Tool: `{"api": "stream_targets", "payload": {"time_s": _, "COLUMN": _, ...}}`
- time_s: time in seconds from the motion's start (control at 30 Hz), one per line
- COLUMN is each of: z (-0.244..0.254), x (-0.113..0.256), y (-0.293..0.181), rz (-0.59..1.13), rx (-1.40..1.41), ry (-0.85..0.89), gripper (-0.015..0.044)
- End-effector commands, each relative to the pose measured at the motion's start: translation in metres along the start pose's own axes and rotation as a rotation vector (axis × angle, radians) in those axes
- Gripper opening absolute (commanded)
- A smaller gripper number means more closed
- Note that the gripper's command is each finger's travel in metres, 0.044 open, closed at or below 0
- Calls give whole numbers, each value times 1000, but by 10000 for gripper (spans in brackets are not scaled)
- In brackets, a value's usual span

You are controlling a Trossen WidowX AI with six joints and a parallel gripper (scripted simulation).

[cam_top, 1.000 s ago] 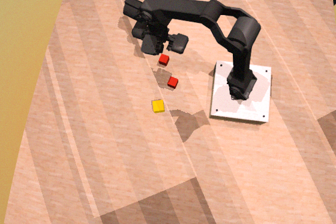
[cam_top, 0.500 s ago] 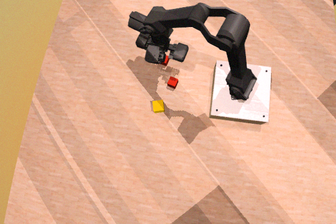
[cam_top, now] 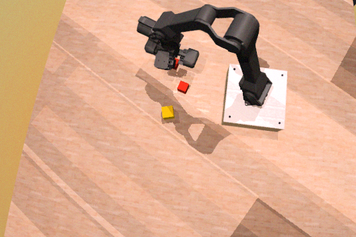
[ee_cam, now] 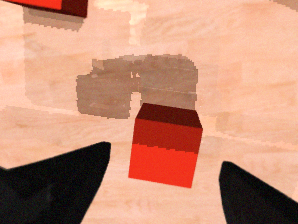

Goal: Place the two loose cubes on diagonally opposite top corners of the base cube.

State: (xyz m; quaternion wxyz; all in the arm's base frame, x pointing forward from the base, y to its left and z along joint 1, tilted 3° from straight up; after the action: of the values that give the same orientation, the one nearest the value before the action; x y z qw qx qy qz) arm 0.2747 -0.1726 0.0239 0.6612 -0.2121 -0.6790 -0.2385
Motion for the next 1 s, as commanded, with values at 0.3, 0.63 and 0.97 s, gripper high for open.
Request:
{"api": "stream_targets", "payload": {"time_s": 0.3, "z": 1, "x": -20, "y": 1, "rz": -4, "rx": -3, "ry": 1, "gripper": 265}}
{"api": "stream_targets", "payload": {"time_s": 0.63, "z": 1, "x": -21, "y": 1, "rz": -4, "rx": -3, "ry": 1, "gripper": 105}}
{"api": "stream_targets", "payload": {"time_s": 0.97, "z": -3, "x": 5, "y": 1, "rz": -4, "rx": -3, "ry": 0, "gripper": 105}}
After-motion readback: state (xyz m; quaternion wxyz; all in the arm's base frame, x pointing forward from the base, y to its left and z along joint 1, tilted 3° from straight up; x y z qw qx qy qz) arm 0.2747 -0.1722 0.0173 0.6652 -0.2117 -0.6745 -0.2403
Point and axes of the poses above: the point midway between the two fingers, 35 mm back from their tips, its own x axis back along the fingers, its own z axis across the jaws, y = z × x, the point moved 3 cm from there along x, back along the fingers, and after that the axes turned 12 degrees about -x, right-handed, at the moved point
